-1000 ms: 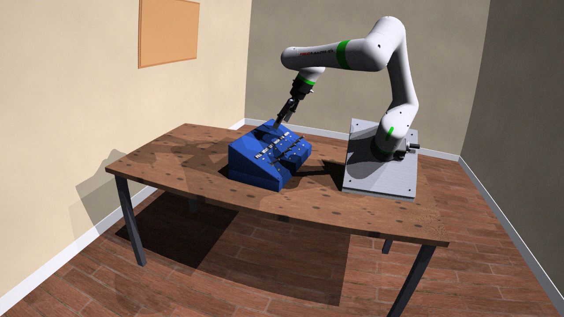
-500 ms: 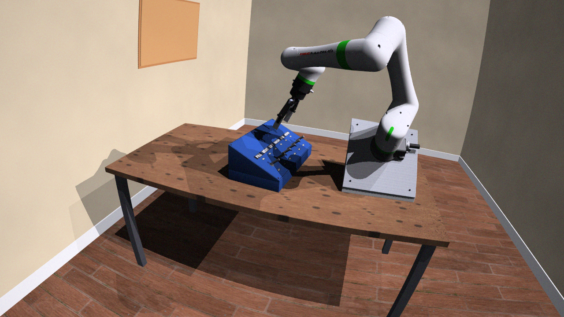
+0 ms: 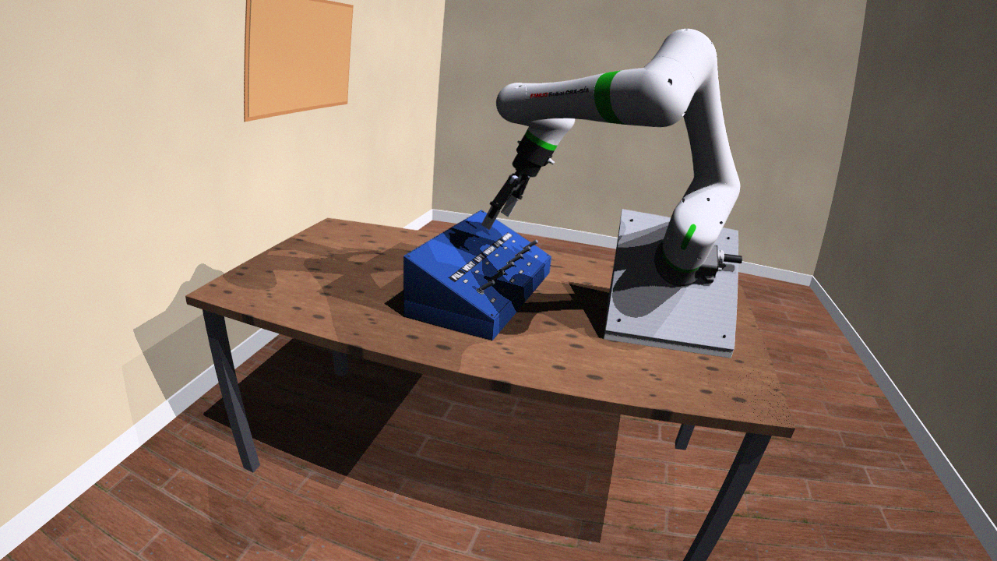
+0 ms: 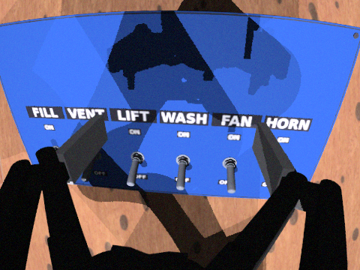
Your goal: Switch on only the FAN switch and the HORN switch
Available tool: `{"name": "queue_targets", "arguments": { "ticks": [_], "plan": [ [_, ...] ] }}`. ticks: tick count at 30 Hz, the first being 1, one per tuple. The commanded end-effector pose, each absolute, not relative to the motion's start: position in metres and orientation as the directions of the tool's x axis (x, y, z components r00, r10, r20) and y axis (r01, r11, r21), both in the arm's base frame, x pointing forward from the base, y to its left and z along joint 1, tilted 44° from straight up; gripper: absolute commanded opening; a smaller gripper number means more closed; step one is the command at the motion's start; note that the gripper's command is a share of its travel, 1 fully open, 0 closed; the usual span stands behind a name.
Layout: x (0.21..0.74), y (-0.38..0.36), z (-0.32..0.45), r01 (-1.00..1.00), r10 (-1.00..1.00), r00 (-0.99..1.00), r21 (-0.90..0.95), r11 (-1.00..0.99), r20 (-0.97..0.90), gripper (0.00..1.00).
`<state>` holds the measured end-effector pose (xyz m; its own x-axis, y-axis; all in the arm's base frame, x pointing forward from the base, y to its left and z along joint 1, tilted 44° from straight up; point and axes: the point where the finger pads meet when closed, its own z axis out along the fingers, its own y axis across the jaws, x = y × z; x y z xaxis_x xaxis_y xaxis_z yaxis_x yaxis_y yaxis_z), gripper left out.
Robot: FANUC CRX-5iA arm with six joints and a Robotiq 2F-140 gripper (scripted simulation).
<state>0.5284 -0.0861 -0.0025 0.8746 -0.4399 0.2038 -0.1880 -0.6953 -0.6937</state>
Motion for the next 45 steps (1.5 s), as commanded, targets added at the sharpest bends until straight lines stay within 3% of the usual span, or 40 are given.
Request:
{"name": "queue_targets", "arguments": {
  "ticks": [1,45],
  "plan": [
    [0.528,-0.087,-0.003,-0.188,-0.44,0.874,-0.694,-0.695,0.204,1.0],
    [0.515,-0.136,-0.052,-0.188,-0.44,0.874,-0.694,-0.695,0.204,1.0]
  ]
}}
